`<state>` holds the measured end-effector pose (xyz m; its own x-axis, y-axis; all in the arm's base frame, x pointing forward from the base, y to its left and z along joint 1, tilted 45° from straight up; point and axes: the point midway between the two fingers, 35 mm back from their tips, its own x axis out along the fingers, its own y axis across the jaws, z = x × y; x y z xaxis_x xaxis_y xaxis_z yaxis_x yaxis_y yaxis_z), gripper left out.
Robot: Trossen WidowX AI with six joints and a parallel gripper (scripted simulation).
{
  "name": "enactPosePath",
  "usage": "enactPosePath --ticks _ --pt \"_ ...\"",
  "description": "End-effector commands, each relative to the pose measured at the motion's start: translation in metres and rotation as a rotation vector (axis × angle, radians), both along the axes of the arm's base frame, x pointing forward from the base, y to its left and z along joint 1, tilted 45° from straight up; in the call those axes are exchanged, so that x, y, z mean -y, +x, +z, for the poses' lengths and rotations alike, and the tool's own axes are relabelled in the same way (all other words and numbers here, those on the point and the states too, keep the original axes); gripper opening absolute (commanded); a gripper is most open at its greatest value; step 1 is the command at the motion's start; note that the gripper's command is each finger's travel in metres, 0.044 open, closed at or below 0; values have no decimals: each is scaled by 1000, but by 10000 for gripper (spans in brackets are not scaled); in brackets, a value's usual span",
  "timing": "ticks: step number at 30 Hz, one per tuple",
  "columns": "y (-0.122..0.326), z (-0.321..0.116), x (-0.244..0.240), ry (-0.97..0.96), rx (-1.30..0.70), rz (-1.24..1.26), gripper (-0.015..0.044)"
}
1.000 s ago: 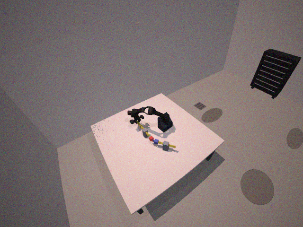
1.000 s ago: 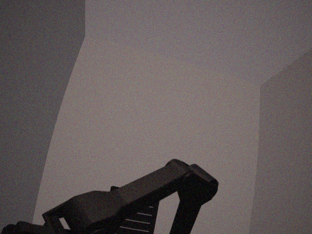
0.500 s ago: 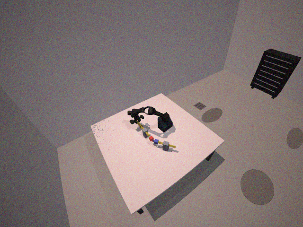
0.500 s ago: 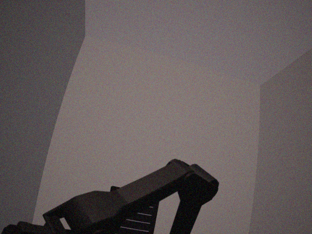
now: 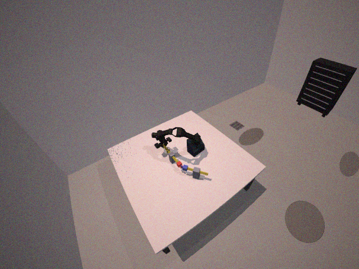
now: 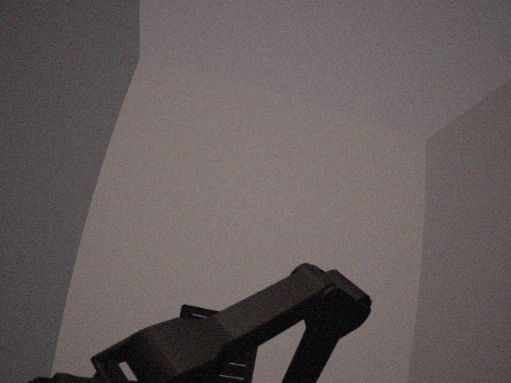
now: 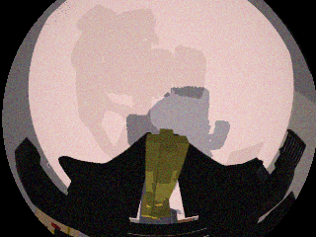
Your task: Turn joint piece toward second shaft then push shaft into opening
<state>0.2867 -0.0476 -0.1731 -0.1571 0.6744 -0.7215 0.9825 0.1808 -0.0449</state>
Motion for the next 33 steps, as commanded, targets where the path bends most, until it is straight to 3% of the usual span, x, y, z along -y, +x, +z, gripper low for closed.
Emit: enactPosePath --ticks 1,33 --pt "-1 4 -6 3 -5 -4 0" --pt "-4 30 -32 -3 -6 2 0"
